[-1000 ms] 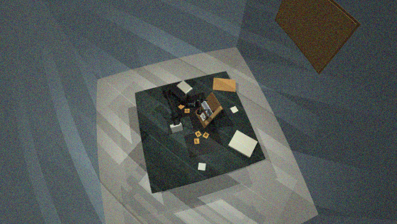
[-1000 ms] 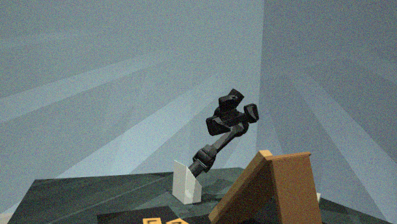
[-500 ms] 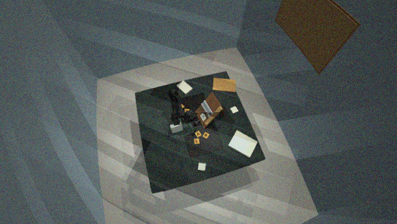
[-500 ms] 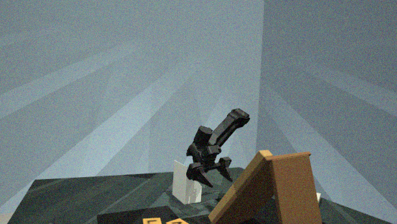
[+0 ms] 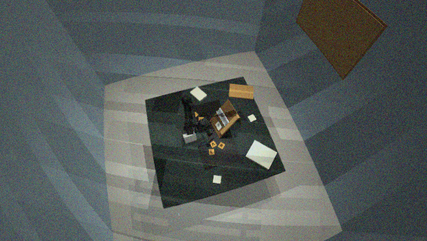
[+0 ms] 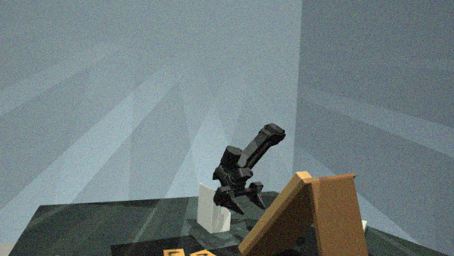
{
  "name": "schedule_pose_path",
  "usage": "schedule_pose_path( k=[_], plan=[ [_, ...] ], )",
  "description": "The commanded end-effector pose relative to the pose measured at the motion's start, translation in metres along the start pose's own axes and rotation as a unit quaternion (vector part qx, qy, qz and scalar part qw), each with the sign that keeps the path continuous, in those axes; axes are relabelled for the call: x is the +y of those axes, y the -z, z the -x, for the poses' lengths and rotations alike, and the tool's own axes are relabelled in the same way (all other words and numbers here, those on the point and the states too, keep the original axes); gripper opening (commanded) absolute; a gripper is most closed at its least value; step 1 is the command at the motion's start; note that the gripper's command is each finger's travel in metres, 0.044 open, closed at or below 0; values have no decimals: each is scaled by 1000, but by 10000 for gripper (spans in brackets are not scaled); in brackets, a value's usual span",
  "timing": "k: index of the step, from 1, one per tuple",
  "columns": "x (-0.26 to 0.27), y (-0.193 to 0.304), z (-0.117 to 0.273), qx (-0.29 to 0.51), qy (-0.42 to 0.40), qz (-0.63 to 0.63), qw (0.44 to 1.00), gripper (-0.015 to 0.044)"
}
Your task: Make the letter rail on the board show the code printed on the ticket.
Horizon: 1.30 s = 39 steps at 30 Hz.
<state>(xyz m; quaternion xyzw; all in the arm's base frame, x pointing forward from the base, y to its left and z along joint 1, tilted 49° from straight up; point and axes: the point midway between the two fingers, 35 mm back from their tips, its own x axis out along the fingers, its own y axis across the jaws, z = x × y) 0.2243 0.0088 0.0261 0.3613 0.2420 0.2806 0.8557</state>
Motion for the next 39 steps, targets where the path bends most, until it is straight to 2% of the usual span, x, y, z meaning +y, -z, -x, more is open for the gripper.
schedule_pose_path(
  k=[1, 10, 21, 28, 39],
  plan=[
    [-14, -8, 2, 1, 33, 56, 998, 440],
    [-30, -21, 10, 47, 28, 252, 966, 440],
    [-8, -54, 35, 71, -26, 493, 867, 440],
    [16, -76, 49, 60, -56, 567, 820, 440],
    [49, -104, 65, 26, -86, 695, 713, 440]
  ],
)
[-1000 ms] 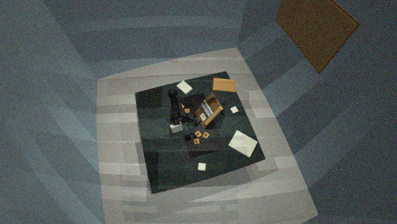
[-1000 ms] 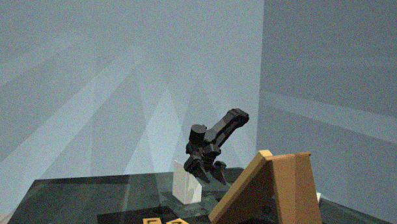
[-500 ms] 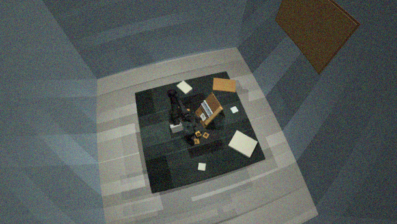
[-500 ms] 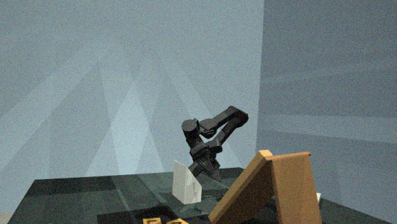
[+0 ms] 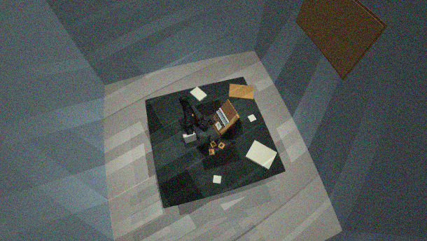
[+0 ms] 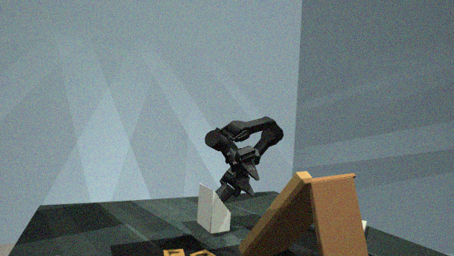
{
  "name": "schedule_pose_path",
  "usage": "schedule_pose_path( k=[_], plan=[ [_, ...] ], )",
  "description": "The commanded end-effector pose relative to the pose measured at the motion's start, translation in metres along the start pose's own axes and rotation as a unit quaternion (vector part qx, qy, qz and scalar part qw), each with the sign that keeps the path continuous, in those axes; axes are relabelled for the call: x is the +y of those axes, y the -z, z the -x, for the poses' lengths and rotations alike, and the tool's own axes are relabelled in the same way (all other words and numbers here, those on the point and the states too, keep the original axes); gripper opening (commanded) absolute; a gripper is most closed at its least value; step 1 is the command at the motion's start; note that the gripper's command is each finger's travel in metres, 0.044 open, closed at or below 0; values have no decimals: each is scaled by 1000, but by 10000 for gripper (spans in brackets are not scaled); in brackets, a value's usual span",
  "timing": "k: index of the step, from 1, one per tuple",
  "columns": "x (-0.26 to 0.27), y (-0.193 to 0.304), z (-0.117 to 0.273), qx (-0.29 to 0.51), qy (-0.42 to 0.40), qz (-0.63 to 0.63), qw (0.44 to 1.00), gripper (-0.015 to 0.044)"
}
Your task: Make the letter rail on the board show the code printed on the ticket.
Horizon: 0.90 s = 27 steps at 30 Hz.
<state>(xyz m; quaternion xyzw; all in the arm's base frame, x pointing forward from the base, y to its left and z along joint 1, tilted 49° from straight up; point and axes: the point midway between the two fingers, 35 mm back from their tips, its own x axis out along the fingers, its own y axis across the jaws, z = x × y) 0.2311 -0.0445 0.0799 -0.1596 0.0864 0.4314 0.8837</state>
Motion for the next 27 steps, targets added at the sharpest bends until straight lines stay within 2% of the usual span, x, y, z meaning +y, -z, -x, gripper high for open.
schedule_pose_path(
  k=[1, 23, 27],
  plan=[
    [-16, -54, 29, -32, -7, 208, 978, 440],
    [-16, -54, 29, -32, -7, 208, 978, 440],
    [-11, -69, 29, -13, -10, 205, 979, 440]
  ],
)
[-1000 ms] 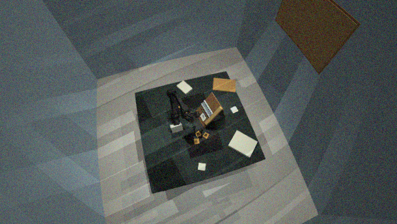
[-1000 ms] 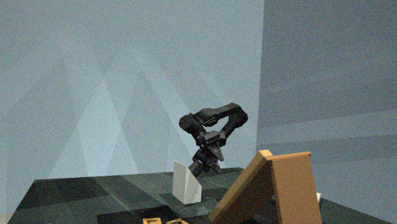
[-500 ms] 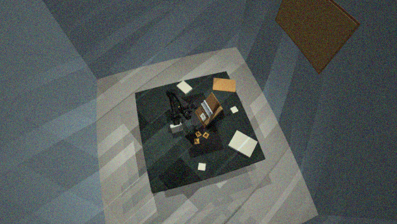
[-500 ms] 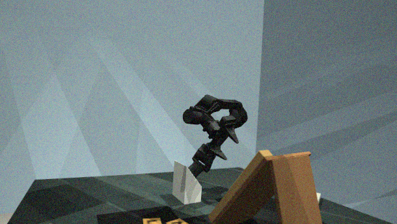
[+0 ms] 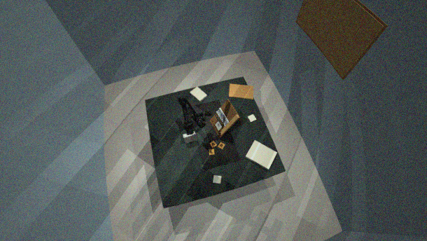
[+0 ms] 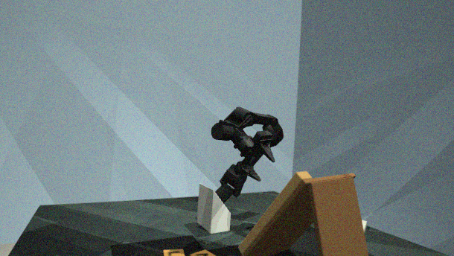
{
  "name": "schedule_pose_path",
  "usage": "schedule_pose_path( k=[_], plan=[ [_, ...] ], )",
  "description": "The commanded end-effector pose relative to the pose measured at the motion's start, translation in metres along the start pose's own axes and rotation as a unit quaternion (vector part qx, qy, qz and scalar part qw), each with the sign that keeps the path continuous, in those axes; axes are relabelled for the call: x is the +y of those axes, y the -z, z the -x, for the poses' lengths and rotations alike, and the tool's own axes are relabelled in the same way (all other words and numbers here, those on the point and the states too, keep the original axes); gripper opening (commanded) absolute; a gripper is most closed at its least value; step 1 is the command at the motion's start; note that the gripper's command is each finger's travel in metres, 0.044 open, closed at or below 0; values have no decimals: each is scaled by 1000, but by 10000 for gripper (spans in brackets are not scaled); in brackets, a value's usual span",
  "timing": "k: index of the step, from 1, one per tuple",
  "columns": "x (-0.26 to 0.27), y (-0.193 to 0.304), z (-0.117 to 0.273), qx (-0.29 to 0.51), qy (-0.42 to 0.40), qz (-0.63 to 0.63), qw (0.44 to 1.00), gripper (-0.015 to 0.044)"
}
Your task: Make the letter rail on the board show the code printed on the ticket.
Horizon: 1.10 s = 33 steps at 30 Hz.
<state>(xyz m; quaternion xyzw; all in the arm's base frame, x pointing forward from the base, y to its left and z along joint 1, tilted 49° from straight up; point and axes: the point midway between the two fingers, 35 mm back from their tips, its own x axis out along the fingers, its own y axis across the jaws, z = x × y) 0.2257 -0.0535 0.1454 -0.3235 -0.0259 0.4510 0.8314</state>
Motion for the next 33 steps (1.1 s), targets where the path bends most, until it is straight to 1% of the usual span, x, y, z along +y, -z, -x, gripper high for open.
schedule_pose_path(
  k=[1, 9, 19, 20, 23, 33],
  plan=[
    [-1, -17, -1, 21, -7, 0, 1000, 440],
    [2, -61, -2, 79, 3, -3, 997, 440],
    [2, -62, -2, 80, 4, -3, 997, 440],
    [2, -62, -2, 81, 3, -4, 997, 414],
    [1, -50, -1, 89, -14, -10, 996, 340],
    [9, 55, 1, 137, -141, -63, 979, 340]
  ],
)
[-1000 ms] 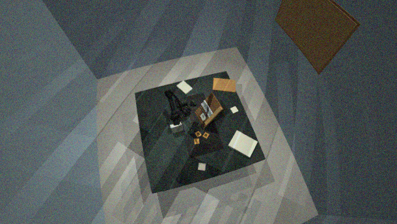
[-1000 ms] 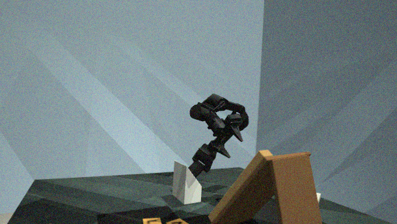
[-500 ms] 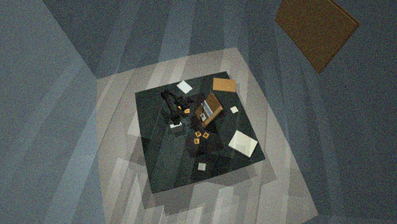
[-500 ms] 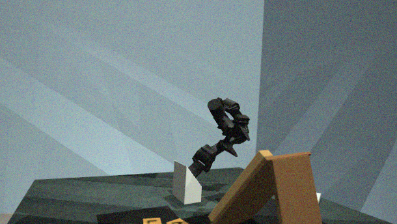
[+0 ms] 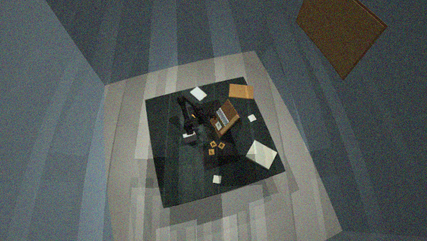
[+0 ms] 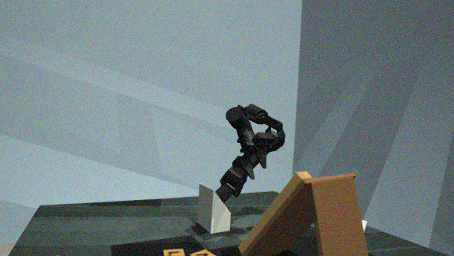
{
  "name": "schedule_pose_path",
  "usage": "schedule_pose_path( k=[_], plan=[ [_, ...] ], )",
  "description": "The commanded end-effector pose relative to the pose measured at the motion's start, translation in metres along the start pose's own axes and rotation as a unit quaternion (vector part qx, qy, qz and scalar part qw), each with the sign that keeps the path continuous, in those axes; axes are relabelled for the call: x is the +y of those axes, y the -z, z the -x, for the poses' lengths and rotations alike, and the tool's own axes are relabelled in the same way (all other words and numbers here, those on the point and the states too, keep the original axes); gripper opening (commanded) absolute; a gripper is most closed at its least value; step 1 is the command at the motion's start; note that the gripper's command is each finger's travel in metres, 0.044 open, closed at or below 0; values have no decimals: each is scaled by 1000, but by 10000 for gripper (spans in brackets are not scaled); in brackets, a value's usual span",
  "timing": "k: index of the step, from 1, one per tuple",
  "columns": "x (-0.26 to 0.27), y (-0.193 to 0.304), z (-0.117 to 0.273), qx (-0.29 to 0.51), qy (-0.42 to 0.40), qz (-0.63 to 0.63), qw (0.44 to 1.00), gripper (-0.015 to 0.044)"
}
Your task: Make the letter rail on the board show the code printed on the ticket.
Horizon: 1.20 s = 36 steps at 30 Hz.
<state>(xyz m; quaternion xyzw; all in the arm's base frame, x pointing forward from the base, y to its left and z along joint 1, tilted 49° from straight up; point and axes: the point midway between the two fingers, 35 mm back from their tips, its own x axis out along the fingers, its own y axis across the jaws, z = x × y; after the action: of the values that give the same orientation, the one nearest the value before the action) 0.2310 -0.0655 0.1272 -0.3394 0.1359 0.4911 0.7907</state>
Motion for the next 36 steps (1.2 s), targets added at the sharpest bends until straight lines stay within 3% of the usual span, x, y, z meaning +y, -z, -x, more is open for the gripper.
schedule_pose_path(
  k=[1, 10, 21, 32, 36],
  plan=[
    [4, 43, -13, 13, -51, -16, 998, 340],
    [43, 144, -56, 28, -170, -55, 984, 340],
    [143, 240, -122, 26, -317, -87, 944, 340],
    [151, 242, -128, 25, -326, -88, 941, 340],
    [165, 242, -147, 25, -326, -88, 941, 340]
  ],
)
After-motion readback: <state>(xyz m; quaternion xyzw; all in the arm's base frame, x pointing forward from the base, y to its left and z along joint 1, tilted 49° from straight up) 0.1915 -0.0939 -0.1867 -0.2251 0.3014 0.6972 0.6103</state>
